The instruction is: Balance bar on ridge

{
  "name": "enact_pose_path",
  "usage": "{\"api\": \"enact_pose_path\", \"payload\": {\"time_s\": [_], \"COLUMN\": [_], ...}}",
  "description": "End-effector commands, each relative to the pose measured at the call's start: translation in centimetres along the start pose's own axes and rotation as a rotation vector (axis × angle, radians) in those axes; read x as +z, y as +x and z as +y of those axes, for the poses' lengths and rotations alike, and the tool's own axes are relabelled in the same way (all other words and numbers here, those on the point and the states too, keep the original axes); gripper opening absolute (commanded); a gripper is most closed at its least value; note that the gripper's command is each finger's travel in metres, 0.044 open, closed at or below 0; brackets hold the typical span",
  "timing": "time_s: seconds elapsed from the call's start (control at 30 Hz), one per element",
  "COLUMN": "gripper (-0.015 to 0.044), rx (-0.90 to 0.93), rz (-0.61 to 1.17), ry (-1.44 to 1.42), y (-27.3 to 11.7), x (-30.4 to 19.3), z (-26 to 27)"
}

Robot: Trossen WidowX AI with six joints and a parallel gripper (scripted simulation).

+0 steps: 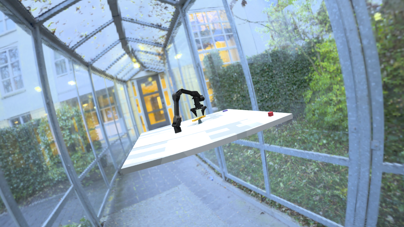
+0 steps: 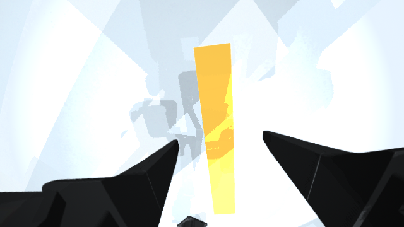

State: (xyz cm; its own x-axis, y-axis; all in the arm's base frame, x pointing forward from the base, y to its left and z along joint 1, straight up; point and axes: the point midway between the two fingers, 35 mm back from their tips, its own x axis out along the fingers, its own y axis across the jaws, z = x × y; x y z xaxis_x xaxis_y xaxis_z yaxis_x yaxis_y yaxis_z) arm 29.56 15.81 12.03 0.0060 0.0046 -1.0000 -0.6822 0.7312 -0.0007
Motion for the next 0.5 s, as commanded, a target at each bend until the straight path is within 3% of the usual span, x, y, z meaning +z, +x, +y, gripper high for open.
{"api": "enact_pose_path", "payload": {"time_s": [0.0, 0.1, 0.47], "gripper": [0.044, 0.044, 0.044], "rx": [-0.006, -0.005, -0.005], "rz": [-0.021, -0.021, -0.021], "ry": [0.0, 0.0, 0.0], "y": [-4.8, -7.6, -7.8], "x": [0.3, -0.1, -0.2], "z": [-0.1, 0.0, 0.1]}}
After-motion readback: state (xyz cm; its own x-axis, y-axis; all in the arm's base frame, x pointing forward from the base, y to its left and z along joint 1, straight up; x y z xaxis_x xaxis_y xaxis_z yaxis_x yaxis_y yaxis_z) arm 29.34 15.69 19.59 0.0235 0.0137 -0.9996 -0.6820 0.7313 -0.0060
